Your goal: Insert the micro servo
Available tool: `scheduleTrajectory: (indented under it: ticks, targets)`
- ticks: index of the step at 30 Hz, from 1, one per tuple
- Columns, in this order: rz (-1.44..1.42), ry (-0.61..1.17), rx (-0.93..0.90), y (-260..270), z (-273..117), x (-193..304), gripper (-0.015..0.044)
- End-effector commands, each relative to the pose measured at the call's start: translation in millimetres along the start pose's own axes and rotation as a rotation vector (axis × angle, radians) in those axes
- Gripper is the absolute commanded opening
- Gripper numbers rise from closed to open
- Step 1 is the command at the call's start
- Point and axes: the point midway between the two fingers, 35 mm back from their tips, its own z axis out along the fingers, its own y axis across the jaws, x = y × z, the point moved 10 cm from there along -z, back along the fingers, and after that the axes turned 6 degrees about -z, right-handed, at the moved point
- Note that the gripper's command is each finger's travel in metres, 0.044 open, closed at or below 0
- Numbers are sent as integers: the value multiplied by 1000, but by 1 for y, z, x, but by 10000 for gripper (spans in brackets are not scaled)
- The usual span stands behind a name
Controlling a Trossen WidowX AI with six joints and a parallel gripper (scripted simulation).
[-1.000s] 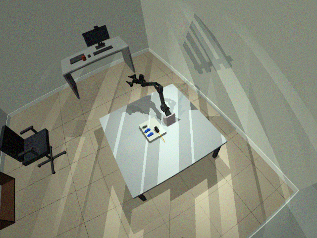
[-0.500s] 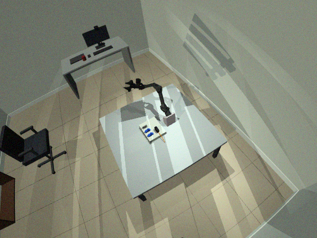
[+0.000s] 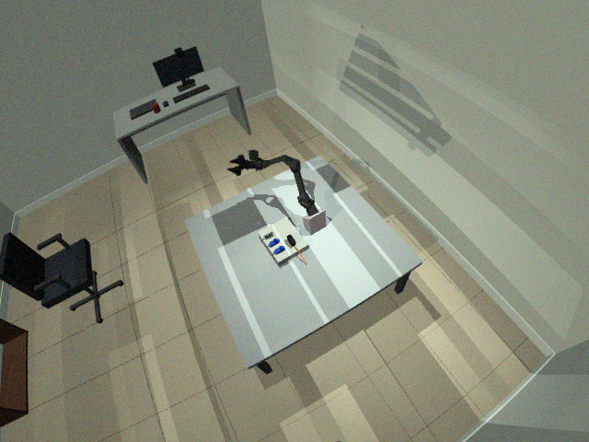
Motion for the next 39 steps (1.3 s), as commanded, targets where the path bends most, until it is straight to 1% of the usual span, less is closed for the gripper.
scheduleTrajectory:
  ticks: [1,12,20,29,39]
  targets:
    - [50,79,-58,26,11,21,440]
    - [146,239,-224,97,25,51,440]
    - [171,376,-365,156,27,70,440]
    - [164,515,-535,222,19,81,440]
    - [95,665,-739,295,-6,89,440]
